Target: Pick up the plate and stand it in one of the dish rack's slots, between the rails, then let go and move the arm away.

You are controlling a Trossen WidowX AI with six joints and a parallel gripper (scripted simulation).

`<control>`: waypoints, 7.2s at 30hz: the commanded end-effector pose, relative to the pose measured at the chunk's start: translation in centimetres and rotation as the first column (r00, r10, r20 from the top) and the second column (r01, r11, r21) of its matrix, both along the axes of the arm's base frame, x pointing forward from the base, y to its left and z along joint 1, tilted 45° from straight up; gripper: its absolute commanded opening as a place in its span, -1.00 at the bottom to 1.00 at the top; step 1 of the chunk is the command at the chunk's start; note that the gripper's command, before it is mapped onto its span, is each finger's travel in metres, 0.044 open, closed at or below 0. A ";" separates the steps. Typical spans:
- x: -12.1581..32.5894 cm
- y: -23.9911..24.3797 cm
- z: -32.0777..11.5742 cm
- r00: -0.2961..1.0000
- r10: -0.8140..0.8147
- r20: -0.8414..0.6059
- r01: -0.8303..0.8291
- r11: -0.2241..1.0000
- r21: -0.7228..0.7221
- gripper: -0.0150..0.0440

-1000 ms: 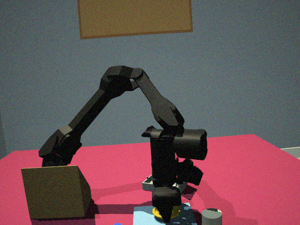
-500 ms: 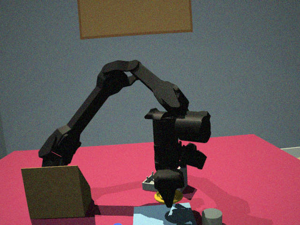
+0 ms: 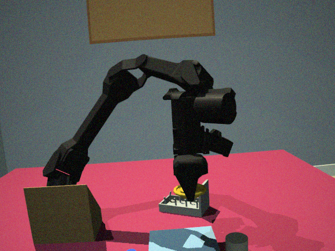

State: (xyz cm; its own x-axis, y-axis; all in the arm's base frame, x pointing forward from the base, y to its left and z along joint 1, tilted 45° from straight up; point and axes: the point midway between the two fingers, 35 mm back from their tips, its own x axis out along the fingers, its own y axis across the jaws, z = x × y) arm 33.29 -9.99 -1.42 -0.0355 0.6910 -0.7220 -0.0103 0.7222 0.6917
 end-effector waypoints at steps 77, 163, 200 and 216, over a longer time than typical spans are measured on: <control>-9.1 11.6 19.6 -0.401 -0.718 -0.569 0.654 0.211 -0.726 -0.49; -9.5 19.3 11.3 0.071 -0.706 0.704 0.951 0.262 0.166 -0.49; -8.3 21.3 9.2 0.008 -0.710 0.704 0.925 0.272 0.264 -0.49; -7.2 22.0 7.7 0.002 -0.719 0.695 0.922 0.271 0.277 -0.49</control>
State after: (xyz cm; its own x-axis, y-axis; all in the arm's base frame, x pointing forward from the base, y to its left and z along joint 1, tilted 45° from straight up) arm 26.09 11.46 7.08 0.9171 -0.2476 -0.3126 0.3968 0.6434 0.6547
